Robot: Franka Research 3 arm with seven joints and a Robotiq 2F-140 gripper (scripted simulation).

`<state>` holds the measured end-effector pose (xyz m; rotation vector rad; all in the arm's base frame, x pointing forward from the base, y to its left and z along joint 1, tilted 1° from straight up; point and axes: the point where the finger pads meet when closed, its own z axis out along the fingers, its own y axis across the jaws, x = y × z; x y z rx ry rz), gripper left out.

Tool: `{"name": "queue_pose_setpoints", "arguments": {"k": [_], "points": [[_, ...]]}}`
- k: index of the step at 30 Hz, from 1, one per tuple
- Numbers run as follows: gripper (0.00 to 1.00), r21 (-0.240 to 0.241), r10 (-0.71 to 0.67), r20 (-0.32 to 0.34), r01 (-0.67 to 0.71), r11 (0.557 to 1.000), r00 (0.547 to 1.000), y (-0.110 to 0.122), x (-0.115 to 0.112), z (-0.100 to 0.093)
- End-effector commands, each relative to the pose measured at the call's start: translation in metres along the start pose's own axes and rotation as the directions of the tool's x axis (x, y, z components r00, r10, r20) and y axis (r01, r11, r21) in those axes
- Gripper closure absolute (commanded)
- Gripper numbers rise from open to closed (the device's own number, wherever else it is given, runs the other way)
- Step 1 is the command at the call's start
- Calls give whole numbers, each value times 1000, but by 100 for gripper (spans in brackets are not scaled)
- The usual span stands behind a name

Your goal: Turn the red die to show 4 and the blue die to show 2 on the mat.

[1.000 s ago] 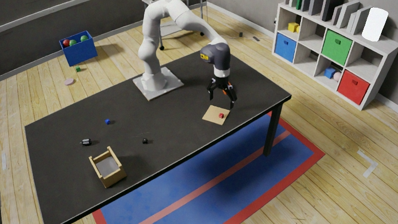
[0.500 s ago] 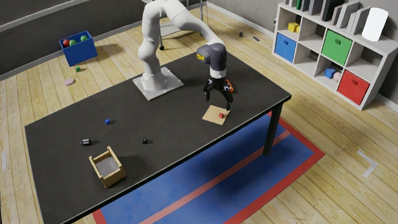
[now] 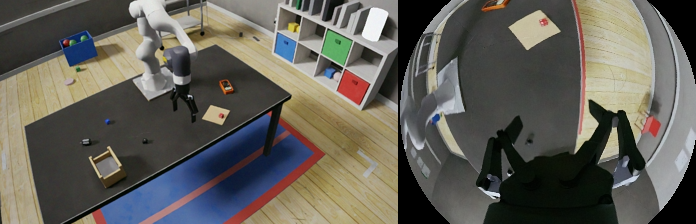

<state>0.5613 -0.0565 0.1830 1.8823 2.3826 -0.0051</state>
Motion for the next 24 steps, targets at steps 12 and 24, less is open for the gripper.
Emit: {"name": "queue_pose_setpoints", "arguments": {"k": [12,24], "points": [[0,33,-26,34,25,999,999,-148,-190,-5],[0,58,2,-5,-2,998,1000,-325,-278,23]]}}
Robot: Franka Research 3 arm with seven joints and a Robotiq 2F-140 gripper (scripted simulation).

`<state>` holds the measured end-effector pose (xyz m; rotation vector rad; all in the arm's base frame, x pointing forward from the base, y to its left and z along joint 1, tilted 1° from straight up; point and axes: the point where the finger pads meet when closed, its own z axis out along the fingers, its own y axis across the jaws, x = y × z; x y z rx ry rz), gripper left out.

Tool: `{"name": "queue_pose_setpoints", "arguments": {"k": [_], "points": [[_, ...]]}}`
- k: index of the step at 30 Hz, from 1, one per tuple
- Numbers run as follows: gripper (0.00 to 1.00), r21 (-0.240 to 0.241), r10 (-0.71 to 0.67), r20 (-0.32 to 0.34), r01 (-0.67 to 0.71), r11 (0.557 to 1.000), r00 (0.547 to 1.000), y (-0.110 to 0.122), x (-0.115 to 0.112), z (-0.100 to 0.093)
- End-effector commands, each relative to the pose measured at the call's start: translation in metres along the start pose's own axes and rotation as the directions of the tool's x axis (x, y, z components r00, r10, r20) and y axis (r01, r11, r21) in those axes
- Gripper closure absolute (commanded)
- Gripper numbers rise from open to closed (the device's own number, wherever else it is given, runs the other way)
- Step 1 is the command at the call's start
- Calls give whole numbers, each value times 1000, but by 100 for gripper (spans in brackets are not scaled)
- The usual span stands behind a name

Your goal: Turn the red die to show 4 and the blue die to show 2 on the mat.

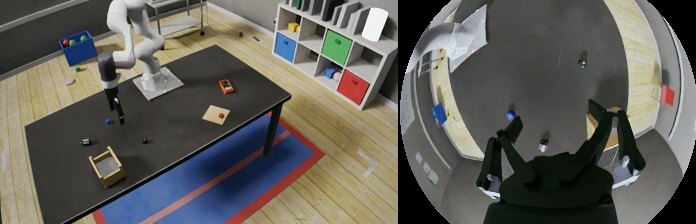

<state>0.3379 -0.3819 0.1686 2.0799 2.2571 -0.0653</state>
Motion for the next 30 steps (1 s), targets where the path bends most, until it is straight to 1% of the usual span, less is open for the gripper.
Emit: {"name": "queue_pose_setpoints", "arguments": {"k": [1,2,3,4,6,7,8,9,10,11,12,14,15,30], "points": [[0,3,-144,-23,144,990,989,-61,-28,18],[0,3,-144,-23,144,990,989,-68,-31,20],[0,3,-144,-23,144,990,989,-68,-31,20],[0,4,-143,-41,143,990,989,-102,-38,33],[0,4,-143,-41,143,990,989,-102,-38,33],[0,2,-144,-58,144,990,988,-130,-41,44],[0,0,-145,-71,145,989,987,-151,-41,54],[0,0,-145,-71,145,989,987,-151,-41,54],[0,-2,-146,-82,146,989,986,-166,-40,61],[0,-4,-147,-89,147,989,985,-176,-39,66],[0,-6,-148,-93,148,989,985,-182,-39,68],[0,-6,-148,-95,148,989,984,-184,-39,70],[68,-6,-148,-95,148,989,984,-184,-39,70],[68,-6,-148,-95,148,989,984,-184,-39,70]]}}
